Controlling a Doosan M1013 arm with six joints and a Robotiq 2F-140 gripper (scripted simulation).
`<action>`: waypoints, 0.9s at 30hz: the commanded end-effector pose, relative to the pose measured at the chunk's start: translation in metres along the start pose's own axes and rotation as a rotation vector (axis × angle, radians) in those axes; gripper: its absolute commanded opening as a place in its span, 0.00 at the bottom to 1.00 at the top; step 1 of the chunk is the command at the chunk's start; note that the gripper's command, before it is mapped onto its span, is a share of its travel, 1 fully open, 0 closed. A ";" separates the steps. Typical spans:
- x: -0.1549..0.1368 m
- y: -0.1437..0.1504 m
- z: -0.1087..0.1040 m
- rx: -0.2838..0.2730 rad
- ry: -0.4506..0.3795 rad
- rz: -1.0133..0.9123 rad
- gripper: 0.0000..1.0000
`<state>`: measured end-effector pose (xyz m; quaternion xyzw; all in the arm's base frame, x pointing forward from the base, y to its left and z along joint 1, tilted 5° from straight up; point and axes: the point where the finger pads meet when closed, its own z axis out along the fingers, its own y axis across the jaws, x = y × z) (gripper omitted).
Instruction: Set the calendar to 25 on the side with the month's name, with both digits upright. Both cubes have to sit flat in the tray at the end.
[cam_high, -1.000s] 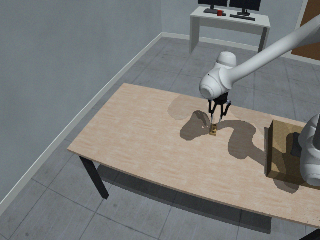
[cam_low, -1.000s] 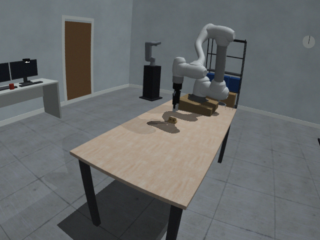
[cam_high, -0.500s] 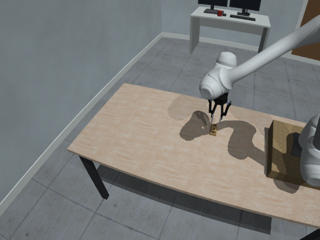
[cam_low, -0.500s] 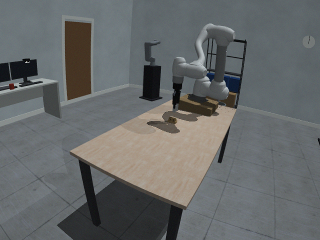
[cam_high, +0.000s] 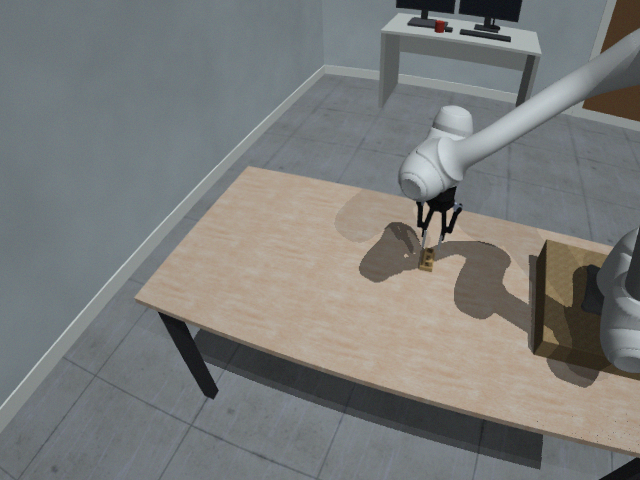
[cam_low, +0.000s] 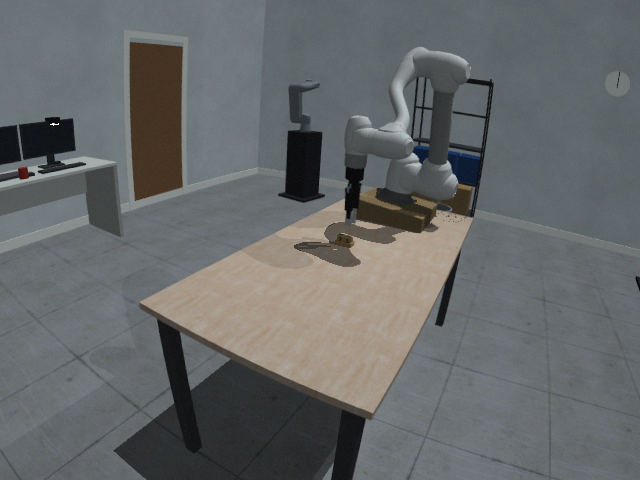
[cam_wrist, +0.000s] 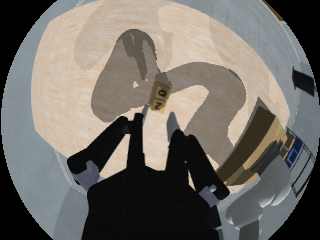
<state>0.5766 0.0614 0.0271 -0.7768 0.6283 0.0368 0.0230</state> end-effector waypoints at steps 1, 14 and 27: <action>0.000 0.000 0.003 0.000 0.000 0.000 0.35; 0.000 0.000 0.019 0.000 0.000 0.000 0.35; 0.000 -0.001 0.038 0.000 0.000 0.000 0.35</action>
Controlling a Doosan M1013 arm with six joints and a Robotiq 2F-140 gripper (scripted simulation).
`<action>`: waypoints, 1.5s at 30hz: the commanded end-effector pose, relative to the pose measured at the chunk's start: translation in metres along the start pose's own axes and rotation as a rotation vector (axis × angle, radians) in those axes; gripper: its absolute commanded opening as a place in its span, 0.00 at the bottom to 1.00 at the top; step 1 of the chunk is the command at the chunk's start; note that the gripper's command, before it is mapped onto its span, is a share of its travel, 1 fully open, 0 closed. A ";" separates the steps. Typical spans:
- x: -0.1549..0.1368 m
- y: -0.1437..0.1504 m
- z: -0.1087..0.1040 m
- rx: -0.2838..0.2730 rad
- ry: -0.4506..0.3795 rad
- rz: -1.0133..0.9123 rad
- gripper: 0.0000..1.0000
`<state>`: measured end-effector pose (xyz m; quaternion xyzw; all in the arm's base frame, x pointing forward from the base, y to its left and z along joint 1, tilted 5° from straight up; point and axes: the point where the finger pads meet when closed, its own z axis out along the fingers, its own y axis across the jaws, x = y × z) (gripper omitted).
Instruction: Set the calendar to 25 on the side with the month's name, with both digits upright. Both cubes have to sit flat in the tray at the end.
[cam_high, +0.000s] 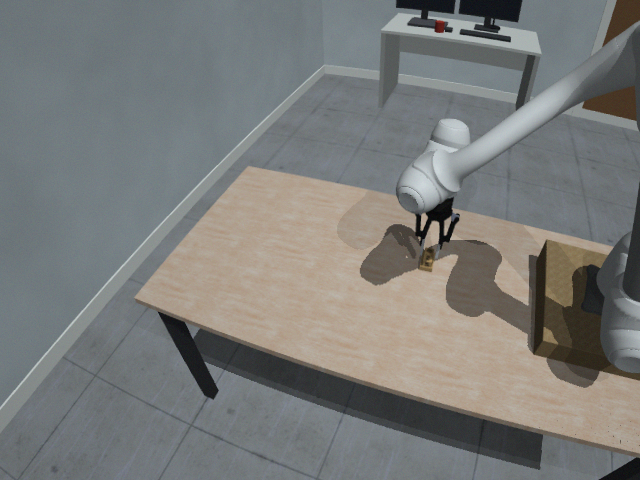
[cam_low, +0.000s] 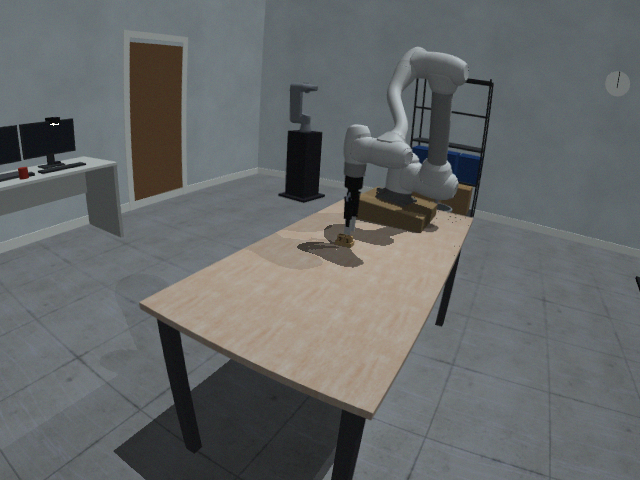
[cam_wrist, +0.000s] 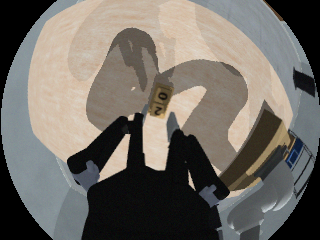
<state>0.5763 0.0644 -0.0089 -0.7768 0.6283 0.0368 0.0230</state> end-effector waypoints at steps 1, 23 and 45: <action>0.000 0.000 0.003 0.000 0.000 0.000 0.35; 0.000 0.000 0.010 0.000 0.000 0.000 0.35; 0.000 0.000 0.010 0.000 0.000 0.000 0.35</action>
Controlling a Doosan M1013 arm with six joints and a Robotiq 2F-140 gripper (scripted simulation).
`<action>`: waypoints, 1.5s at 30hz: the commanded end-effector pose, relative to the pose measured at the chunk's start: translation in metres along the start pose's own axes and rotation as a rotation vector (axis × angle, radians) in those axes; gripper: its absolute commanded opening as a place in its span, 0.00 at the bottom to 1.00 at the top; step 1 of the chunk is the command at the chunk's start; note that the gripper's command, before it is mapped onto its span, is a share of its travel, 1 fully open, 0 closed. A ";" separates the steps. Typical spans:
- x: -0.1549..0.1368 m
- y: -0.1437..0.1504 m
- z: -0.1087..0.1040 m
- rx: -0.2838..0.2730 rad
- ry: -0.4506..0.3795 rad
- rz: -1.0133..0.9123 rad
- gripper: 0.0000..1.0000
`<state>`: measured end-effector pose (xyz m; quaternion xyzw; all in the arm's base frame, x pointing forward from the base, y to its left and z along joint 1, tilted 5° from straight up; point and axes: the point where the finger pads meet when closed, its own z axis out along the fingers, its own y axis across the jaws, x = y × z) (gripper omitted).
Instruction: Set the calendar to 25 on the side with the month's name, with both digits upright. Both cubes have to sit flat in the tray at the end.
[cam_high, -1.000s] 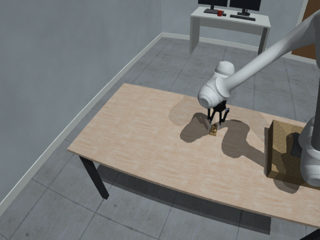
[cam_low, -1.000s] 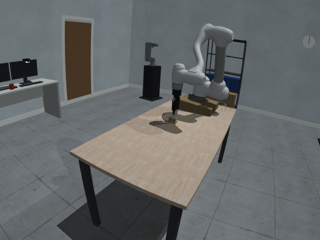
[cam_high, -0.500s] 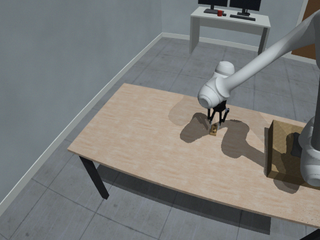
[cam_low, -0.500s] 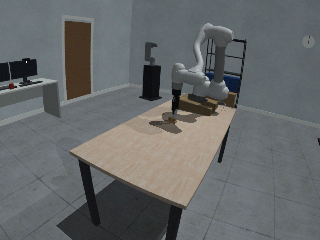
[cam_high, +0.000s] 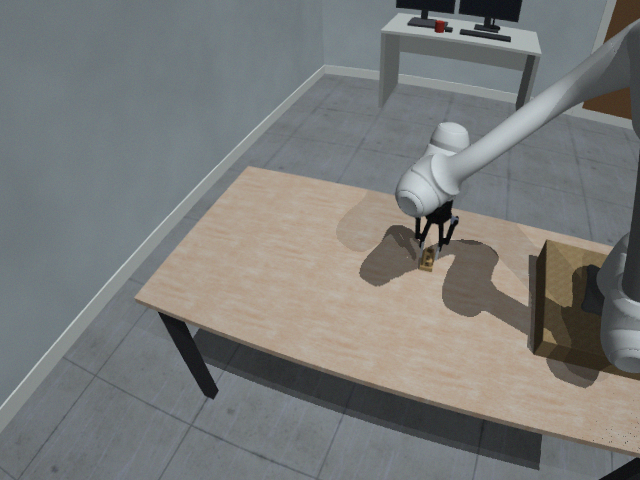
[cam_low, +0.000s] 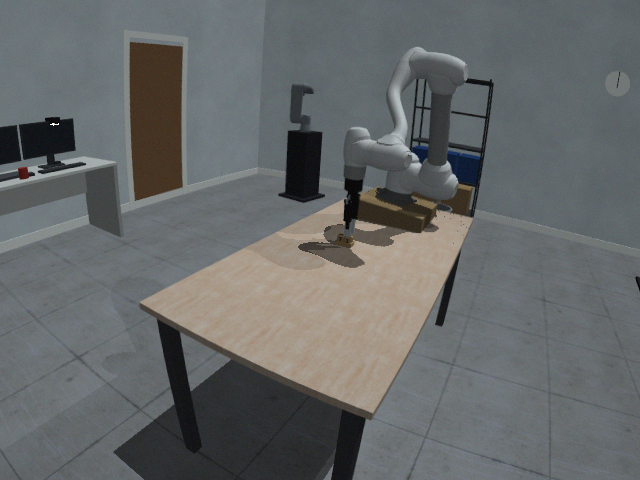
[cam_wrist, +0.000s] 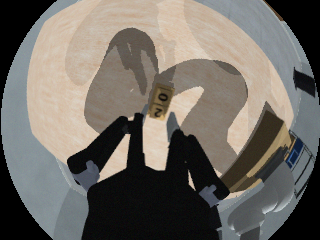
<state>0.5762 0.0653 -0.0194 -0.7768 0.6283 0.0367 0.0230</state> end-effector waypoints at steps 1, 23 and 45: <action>0.000 0.000 0.000 0.000 0.000 0.000 0.35; 0.000 0.000 0.009 0.000 0.000 0.000 0.35; 0.000 0.000 0.028 0.000 0.000 0.000 0.35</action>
